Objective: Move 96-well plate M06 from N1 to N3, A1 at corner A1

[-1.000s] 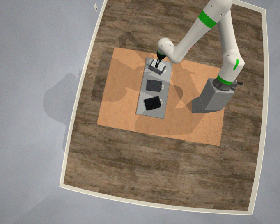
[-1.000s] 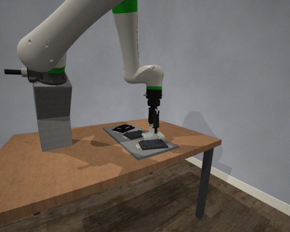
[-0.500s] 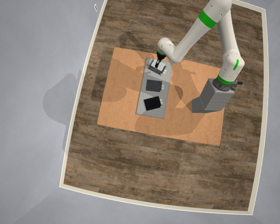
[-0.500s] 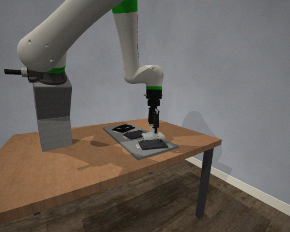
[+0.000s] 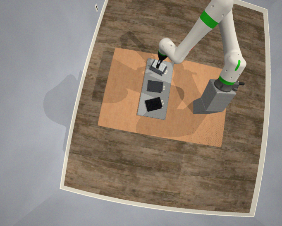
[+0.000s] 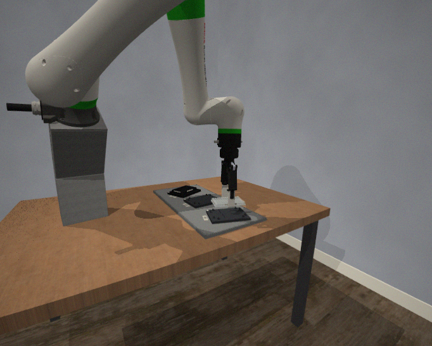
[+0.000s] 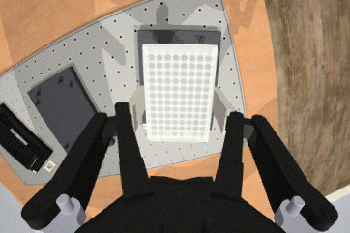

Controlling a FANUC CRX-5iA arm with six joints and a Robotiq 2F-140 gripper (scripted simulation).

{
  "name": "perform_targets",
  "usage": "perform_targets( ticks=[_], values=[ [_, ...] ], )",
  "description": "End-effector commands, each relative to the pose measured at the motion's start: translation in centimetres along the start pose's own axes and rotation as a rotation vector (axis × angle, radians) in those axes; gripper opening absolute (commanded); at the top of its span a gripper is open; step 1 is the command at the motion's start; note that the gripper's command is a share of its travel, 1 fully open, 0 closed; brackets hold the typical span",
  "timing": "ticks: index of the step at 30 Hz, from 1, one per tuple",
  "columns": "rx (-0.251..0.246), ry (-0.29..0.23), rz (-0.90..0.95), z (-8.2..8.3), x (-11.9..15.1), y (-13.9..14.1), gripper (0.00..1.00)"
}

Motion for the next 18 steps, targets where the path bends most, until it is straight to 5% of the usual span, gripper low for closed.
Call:
perform_targets(
  ticks=[1,18],
  values=[
    [0.0,0.0,0.002,0.01,-0.01,-0.01,0.0],
    [0.0,0.0,0.254,0.01,-0.01,-0.01,0.0]
  ],
)
Point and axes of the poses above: the point where the finger pads meet when closed, its own z axis back along the fingers, its own y axis across the jaws, x = y × z, the point moved 6 cm from there along z, back along the fingers, and after that the axes turned 4 degrees about -z, right-handed, at the moved point
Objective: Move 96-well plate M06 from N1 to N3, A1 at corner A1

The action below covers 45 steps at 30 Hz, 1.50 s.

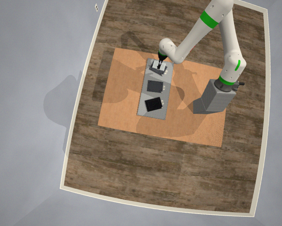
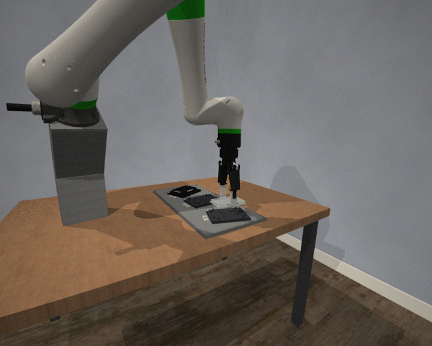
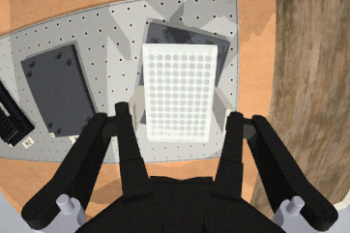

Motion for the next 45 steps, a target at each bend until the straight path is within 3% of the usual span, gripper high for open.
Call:
perform_targets(
  ticks=[1,9,24,35,37,45],
  values=[
    [-0.003,-0.004,0.049,0.0,0.0,0.0,0.0],
    [-0.003,-0.004,0.172,0.0,0.0,0.0,0.0],
    [-0.003,-0.004,0.174,0.0,0.2,-1.4,0.0],
    [-0.003,-0.004,0.174,0.0,1.3,-7.1,0.0],
    [-0.003,-0.004,0.174,0.0,1.3,-7.1,0.0],
    [-0.003,-0.004,0.174,0.1,2.4,-13.3,0.0]
  ],
)
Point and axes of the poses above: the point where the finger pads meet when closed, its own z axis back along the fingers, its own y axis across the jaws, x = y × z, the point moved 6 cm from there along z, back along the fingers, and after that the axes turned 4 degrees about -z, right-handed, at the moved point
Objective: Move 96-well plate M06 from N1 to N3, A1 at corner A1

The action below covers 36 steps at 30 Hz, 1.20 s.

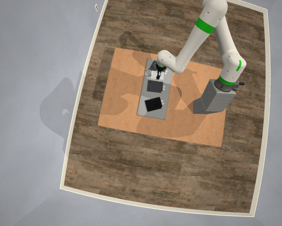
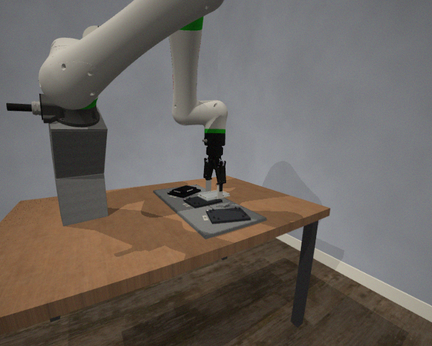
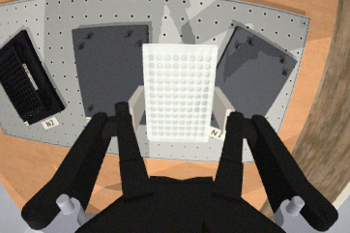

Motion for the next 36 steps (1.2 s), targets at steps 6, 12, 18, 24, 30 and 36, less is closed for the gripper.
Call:
perform_targets(
  ticks=[6,12,18,24,30,36],
  values=[
    [0.002,0.003,-0.002,0.0,0.0,-6.5,0.0],
    [0.002,0.003,-0.002,0.0,0.0,-8.5,0.0],
    [0.002,0.003,-0.002,0.0,0.0,-10.2,0.0],
    [0.002,0.003,-0.002,0.0,0.0,-10.7,0.0],
    [0.002,0.003,-0.002,0.0,0.0,-10.8,0.0],
    [0.002,0.003,-0.002,0.0,0.0,-10.8,0.0]
  ],
)
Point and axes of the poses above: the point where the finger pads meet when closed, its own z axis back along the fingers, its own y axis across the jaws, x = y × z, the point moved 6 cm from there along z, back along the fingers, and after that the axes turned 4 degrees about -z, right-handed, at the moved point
